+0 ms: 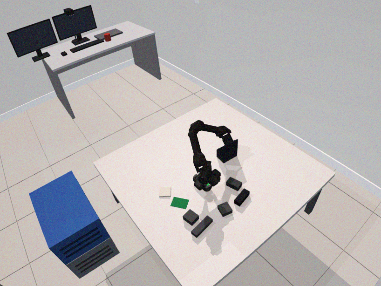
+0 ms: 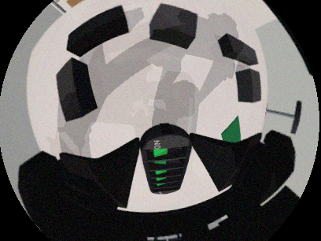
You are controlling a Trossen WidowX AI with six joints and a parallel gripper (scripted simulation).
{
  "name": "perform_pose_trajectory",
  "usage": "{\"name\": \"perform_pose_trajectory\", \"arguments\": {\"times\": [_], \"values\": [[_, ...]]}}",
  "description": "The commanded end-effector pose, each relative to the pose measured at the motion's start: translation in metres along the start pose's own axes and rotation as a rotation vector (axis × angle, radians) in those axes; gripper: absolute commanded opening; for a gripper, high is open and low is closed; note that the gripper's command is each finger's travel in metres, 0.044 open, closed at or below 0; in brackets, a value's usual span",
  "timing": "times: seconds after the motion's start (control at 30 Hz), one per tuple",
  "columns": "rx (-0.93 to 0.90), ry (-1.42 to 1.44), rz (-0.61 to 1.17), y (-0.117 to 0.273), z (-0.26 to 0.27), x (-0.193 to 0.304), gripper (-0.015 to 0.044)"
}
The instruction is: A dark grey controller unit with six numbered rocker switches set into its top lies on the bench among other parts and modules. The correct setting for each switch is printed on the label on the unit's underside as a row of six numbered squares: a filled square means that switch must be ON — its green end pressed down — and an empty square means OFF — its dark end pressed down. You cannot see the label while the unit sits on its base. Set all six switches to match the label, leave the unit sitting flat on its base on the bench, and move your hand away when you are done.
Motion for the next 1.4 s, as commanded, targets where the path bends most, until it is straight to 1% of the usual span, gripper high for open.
{"name": "perform_pose_trajectory", "arguments": {"times": [0.0, 0.3, 0.43, 0.73, 0.93, 1.37], "values": [[0.0, 0.008, 0.013, -0.003, 0.001, 0.001, 0.0338], [-0.001, 0.001, 0.002, -0.002, 0.0, 0.0, 0.0338], [-0.002, 0.002, 0.002, -0.003, 0.0, 0.0, 0.044], [-0.002, 0.002, 0.002, -0.001, 0.0, 0.002, 0.044], [-0.003, 0.003, 0.003, 0.036, 0.004, 0.058, 0.044], [-0.003, 0.003, 0.003, 0.037, 0.004, 0.06, 0.044]]}}
Point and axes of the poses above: the point midway between the two fingers, 35 mm back from their tips, its own y axis back along the fingers, its own z axis across the jaws, x = y × z, the point moved 7 cm from there along y, back along the fingers, and after that the axes turned 4 degrees about y, right-handed, at the moved point
